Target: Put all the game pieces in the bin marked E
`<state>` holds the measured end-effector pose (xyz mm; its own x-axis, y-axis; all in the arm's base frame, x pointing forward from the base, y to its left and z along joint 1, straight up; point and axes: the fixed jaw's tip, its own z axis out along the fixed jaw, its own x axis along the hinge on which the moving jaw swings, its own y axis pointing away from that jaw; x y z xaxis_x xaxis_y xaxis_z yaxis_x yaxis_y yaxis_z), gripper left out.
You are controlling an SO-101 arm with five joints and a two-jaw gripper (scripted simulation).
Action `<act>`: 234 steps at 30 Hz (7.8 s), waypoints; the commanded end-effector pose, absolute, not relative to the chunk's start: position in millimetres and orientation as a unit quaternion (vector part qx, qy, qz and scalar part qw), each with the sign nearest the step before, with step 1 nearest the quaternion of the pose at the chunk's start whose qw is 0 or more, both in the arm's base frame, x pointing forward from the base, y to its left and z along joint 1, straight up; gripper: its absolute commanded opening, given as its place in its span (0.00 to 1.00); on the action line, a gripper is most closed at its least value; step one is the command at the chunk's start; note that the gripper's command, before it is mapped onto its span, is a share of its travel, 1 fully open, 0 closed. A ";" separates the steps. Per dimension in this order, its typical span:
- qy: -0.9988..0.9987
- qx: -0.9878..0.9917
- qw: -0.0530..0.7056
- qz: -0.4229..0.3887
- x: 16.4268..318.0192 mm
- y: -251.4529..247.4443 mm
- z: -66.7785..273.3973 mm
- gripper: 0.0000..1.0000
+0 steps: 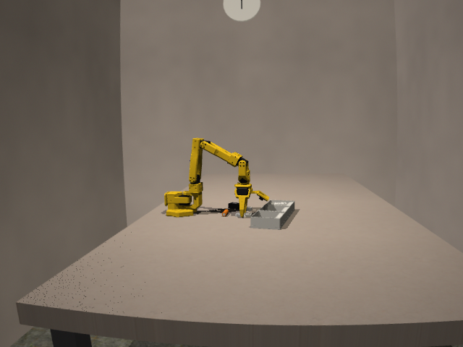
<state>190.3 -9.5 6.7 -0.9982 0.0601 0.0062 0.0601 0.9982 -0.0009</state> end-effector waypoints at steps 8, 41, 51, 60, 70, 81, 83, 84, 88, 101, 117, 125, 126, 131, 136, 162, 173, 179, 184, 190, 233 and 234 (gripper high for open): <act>-1.000 -0.029 -0.008 0.001 193.3 -10.9 8.7 0.29; -1.000 -0.029 -0.008 0.001 193.3 -10.9 8.7 0.06; -1.000 -0.029 -0.008 0.001 193.3 -10.9 8.7 0.01; -1.000 -0.029 -0.008 0.001 193.3 -10.9 8.7 0.00; -1.000 -0.029 -0.008 0.001 193.3 -10.9 8.7 0.00; -1.000 -0.029 -0.008 0.001 193.5 -11.0 10.2 0.00; -1.000 -0.029 -0.008 0.001 193.8 -11.3 12.5 0.00; -1.000 -0.029 -0.008 0.001 194.0 -11.4 14.1 0.00; -1.000 -0.029 -0.008 0.001 194.7 -12.3 22.8 0.00; -1.000 -0.029 -0.008 0.001 193.4 -14.6 50.2 0.00; -1.000 -0.027 -0.011 0.001 195.3 -13.8 55.1 0.00; -1.000 -0.019 -0.024 0.001 206.7 -8.4 59.2 0.00; -1.000 -0.019 -0.024 0.001 206.7 -8.4 59.2 0.00; -0.999 -0.014 -0.032 0.001 213.1 -4.9 61.4 0.00; -0.999 -0.010 -0.039 0.001 218.4 -1.8 63.3 0.00; -0.998 0.003 -0.059 0.000 235.7 6.6 69.6 0.00; -0.997 0.011 -0.073 -0.001 246.7 12.9 73.4 0.00; -0.997 0.011 -0.073 -0.001 247.0 13.1 73.5 0.00; -0.997 0.013 -0.075 -0.001 248.7 13.8 73.6 0.00; -0.996 0.018 -0.084 -0.002 256.1 17.2 74.0 0.00; -0.989 0.046 -0.138 -0.007 295.4 37.1 74.6 0.00; -0.989 0.047 -0.140 -0.007 296.6 37.8 74.5 0.00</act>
